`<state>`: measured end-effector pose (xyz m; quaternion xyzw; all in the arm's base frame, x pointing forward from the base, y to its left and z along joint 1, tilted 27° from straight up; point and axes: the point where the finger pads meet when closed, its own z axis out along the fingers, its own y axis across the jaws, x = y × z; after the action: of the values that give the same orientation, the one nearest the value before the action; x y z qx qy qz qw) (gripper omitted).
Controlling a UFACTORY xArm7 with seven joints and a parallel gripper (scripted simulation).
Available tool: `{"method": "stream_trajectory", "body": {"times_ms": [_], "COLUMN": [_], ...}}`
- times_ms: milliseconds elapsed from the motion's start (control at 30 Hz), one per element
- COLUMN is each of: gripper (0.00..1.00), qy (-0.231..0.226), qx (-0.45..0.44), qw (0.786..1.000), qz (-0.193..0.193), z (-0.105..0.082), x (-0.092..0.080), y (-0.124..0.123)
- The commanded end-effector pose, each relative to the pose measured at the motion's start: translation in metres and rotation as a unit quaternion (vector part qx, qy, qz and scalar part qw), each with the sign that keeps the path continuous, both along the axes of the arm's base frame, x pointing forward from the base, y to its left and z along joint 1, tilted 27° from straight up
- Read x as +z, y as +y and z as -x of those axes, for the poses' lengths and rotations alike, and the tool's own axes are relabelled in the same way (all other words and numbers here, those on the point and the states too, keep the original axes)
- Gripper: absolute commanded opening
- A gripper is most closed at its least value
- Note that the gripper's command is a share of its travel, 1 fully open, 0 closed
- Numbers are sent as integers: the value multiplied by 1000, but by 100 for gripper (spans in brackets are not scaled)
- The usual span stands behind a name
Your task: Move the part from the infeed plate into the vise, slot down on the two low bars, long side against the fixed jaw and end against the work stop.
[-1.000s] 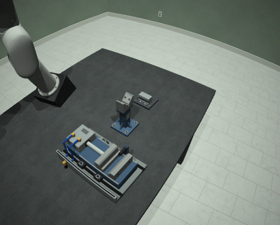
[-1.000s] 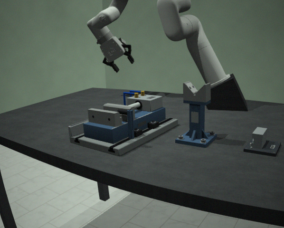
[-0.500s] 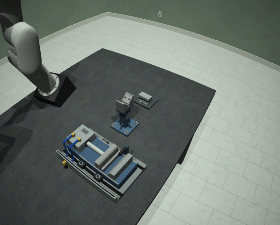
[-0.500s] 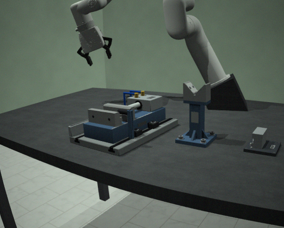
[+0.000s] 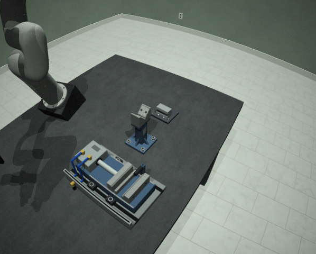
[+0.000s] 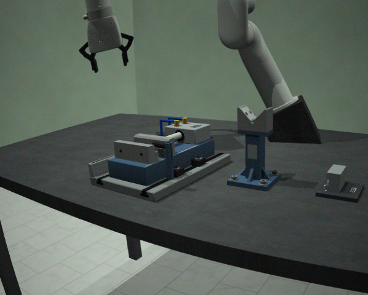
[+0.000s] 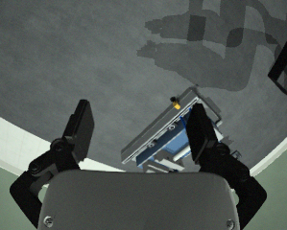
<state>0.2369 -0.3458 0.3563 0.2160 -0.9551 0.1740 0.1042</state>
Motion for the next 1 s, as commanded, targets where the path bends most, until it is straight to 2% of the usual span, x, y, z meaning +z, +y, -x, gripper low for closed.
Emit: {"method": "stream_trajectory", "body": {"times_ms": [0, 200, 233, 633, 667, 967], "gripper": [100, 100, 100, 100, 100, 100], "qy": [-1, -1, -4, -4, -6, -6], "qx": [2, 2, 41, 41, 80, 80], "qw": [1000, 1000, 999, 999, 996, 996], "qz": [4, 4, 18, 18, 30, 30], "z": [-10, -10, -60, -60, -107, -107], "x": [4, 4, 7, 7, 6, 6], "y": [2, 2, 35, 35, 76, 76]}}
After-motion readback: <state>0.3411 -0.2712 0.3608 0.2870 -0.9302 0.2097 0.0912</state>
